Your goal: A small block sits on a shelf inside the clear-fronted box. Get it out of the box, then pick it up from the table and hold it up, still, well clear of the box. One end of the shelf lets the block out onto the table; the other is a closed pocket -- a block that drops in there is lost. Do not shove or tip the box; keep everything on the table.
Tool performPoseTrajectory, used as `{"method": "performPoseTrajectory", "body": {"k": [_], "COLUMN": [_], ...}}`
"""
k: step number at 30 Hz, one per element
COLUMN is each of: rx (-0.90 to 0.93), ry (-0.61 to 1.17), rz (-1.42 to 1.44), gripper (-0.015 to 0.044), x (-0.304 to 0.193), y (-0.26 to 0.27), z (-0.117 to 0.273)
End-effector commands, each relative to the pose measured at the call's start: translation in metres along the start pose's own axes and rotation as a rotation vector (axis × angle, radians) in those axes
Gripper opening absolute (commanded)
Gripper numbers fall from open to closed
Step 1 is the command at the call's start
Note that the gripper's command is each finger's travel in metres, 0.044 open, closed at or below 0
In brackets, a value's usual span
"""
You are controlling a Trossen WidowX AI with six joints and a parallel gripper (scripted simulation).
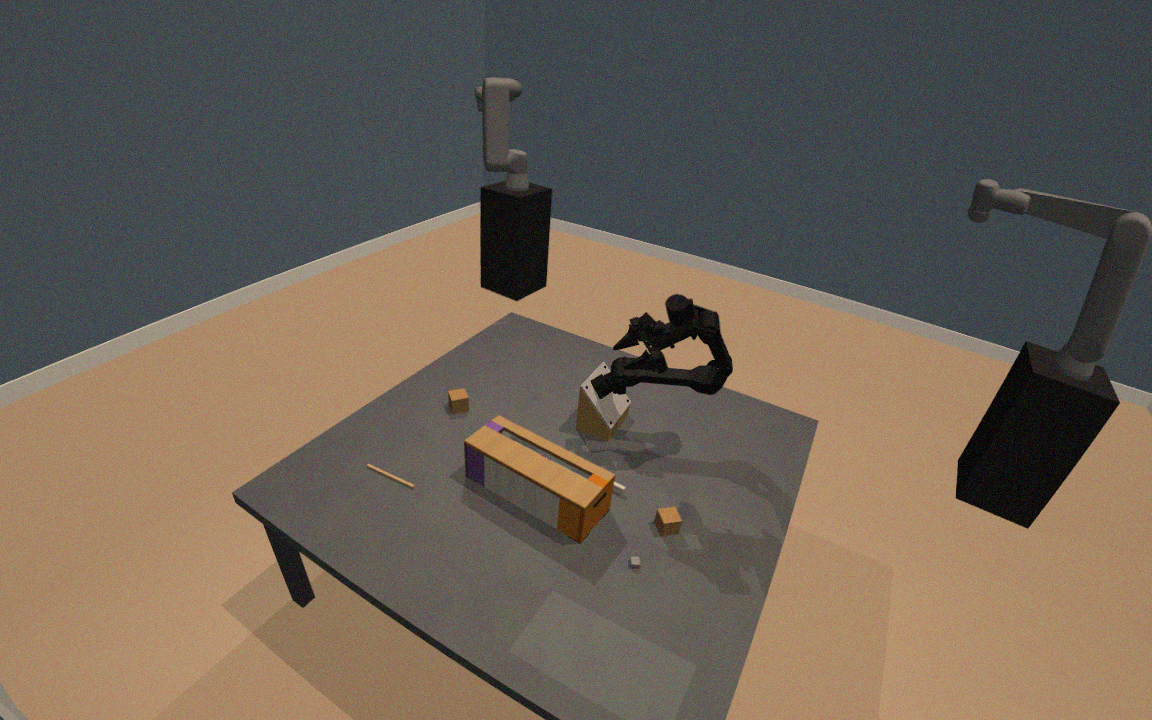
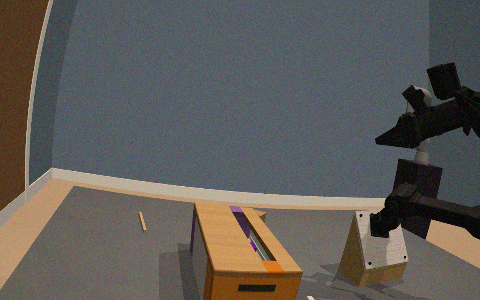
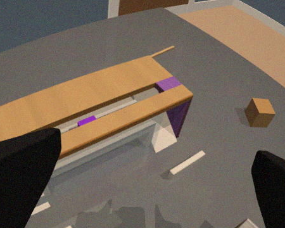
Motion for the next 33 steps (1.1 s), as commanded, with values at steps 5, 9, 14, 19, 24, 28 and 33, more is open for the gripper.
{"method": "performPoseTrajectory", "body": {"k": [5,9,14,19,24,28,33], "rx": [0.063,0.171,0.346,0.475,0.631,0.786,0.963], "ry": [0.131,0.267,0.400,0.463,0.514,0.541,0.550], "rz": [0.344,0.747,1.225,1.498,1.774,1.998,2.212], "gripper": [0.0400,0.0400,0.0400,0.0400,0.0400,0.0400,0.0400], "x": [0.027,0.050,0.059,0.055,0.043,0.029,0.011], "y": [0.008,0.025,0.052,0.070,0.089,0.103,0.115], "z": [-0.028,-0.069,-0.126,-0.161,-0.198,-0.228,-0.257]}}
Point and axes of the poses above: the point midway between the two fingers, 35 mm back from their tips, its own z axis back along the fingers, its own y axis across the jaws, x = y × z, the point moved 10 cm from there along z, back along the fingers, and after that the axes turned 5 degrees about z, right-handed, at the moved point
